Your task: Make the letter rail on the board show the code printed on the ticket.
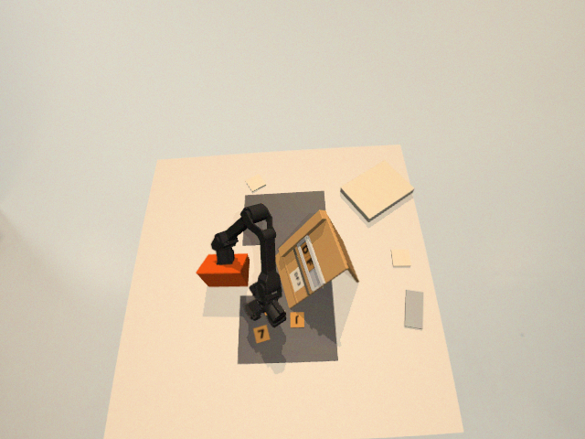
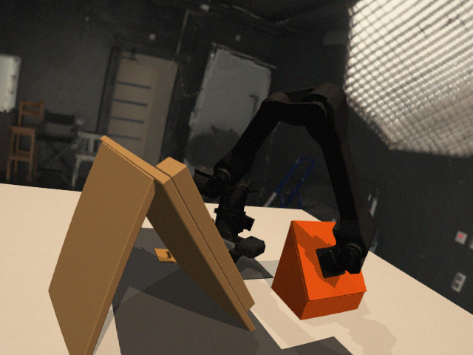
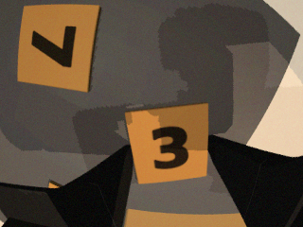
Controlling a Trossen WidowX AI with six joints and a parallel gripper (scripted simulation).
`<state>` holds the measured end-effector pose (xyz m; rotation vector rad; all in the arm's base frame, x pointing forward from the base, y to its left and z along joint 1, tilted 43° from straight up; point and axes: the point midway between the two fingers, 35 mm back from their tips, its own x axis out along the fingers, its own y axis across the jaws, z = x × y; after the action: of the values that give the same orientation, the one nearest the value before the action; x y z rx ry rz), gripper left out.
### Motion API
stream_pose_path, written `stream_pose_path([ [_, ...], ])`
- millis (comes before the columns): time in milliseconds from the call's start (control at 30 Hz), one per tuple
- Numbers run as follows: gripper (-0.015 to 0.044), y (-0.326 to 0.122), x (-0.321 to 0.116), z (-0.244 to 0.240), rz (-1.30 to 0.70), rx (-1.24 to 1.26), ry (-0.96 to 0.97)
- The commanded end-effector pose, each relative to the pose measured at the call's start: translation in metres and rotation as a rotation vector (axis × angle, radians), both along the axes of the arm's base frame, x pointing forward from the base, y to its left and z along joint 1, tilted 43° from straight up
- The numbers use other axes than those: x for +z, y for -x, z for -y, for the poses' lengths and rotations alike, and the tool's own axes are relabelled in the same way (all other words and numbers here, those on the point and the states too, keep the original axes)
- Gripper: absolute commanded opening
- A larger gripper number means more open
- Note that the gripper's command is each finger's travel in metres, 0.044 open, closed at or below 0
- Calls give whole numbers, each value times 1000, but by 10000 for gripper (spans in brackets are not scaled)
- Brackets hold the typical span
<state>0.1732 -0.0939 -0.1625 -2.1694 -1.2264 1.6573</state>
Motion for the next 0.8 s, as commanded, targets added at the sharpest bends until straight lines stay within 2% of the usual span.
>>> stream_pose_path([
  [0,228,0,0,0,1,-5,-1],
  [67,214,0,0,0,1,-5,-1],
  [333,4,1,5,4,0,-5,-1],
  [767,0,1,12,9,0,-5,-1],
])
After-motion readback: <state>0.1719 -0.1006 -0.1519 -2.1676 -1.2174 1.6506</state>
